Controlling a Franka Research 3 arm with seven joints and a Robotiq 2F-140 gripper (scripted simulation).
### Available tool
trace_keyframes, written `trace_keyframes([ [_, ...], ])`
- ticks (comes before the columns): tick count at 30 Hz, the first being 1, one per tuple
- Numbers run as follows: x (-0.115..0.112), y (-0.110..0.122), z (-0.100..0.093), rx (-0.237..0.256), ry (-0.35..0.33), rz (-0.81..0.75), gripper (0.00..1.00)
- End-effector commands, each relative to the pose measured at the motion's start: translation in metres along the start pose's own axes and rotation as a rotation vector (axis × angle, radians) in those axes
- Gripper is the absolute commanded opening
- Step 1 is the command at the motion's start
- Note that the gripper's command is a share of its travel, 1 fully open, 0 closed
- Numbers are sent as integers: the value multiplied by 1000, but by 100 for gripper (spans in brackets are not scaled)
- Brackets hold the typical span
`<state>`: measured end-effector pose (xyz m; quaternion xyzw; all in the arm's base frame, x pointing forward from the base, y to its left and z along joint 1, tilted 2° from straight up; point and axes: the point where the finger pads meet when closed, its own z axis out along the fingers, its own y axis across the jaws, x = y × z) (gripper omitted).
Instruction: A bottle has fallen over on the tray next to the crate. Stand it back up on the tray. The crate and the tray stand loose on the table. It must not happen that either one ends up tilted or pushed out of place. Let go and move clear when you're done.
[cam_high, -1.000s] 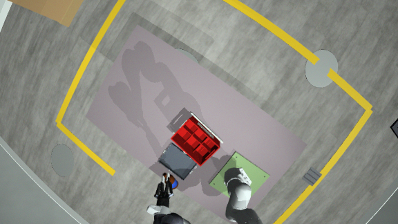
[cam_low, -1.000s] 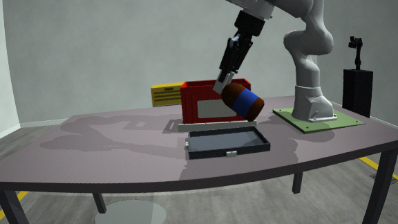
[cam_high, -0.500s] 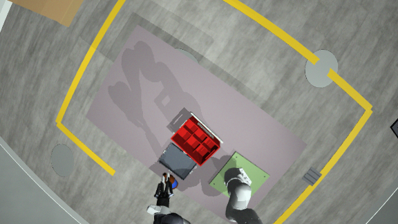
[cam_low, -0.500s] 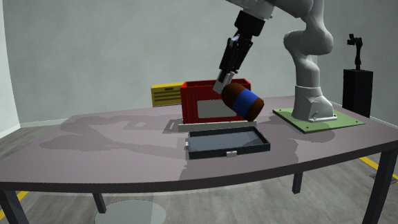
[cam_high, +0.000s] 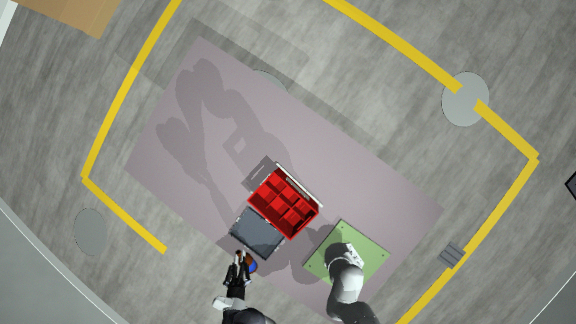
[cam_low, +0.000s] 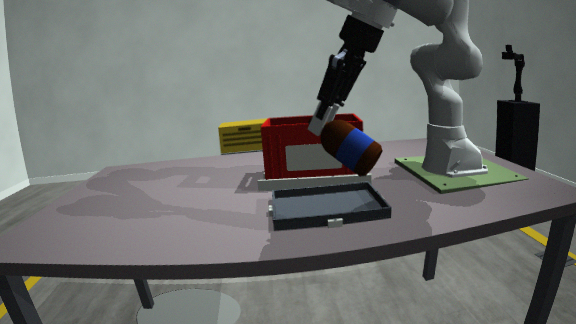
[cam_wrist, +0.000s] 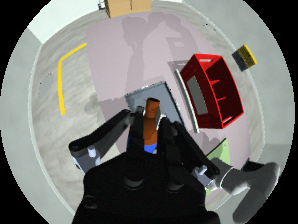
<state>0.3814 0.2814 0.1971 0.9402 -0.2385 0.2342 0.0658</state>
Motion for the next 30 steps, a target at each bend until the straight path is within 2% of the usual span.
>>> trace_keyframes([
  [1,2,-1,-1,5,5,5,0],
  [12,1,-1,-1,3,21,5,0],
  [30,-1,0,-1,-1,123,5,0],
])
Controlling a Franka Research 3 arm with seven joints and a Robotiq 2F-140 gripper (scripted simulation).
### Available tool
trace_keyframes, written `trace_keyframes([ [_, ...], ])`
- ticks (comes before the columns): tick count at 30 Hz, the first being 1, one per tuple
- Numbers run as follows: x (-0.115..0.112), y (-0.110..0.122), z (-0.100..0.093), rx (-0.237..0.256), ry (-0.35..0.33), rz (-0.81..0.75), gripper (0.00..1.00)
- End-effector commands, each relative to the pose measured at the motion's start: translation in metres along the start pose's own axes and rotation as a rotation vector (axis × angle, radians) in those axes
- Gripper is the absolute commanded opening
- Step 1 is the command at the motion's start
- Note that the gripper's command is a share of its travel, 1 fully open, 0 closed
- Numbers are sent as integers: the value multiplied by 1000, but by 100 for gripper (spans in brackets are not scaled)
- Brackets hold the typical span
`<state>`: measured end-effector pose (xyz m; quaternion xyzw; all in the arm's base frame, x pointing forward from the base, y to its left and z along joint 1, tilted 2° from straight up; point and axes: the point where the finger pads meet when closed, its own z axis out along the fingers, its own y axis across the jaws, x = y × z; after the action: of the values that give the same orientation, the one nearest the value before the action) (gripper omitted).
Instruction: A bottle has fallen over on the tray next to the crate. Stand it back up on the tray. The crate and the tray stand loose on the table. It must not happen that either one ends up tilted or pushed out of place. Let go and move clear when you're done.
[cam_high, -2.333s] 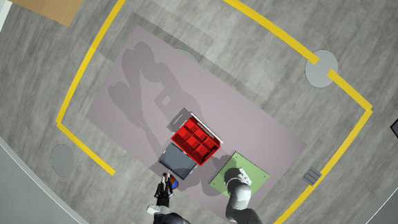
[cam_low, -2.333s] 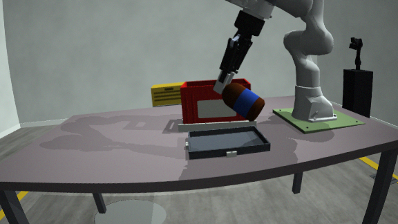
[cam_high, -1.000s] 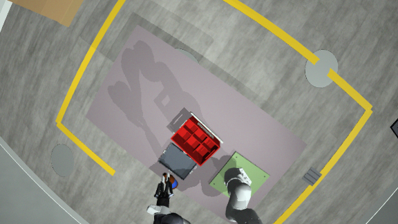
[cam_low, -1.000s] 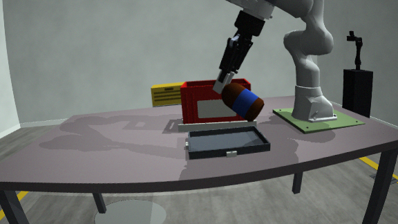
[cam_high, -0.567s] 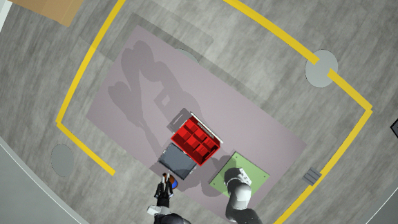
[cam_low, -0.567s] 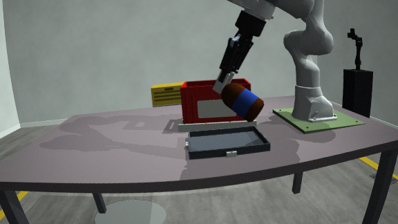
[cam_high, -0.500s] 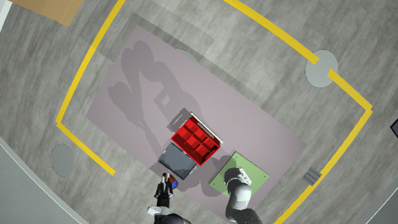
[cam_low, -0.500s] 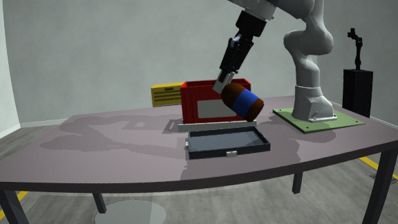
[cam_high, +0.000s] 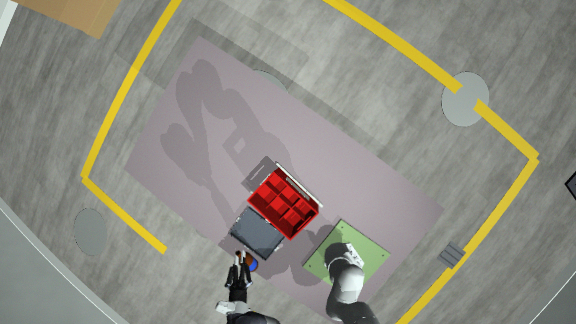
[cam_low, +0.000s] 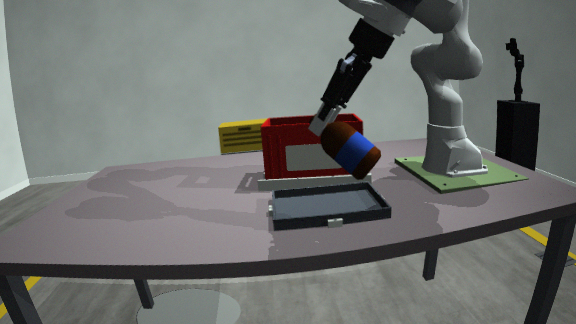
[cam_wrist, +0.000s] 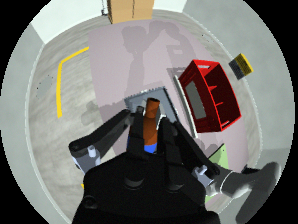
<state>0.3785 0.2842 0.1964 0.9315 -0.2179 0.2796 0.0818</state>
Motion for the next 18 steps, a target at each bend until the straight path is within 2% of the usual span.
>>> trace_keyframes([
  [1,3,1,0,-3,30,41,0],
  [9,2,0,0,0,69,41,0],
  [18,2,0,-1,2,79,42,0],
])
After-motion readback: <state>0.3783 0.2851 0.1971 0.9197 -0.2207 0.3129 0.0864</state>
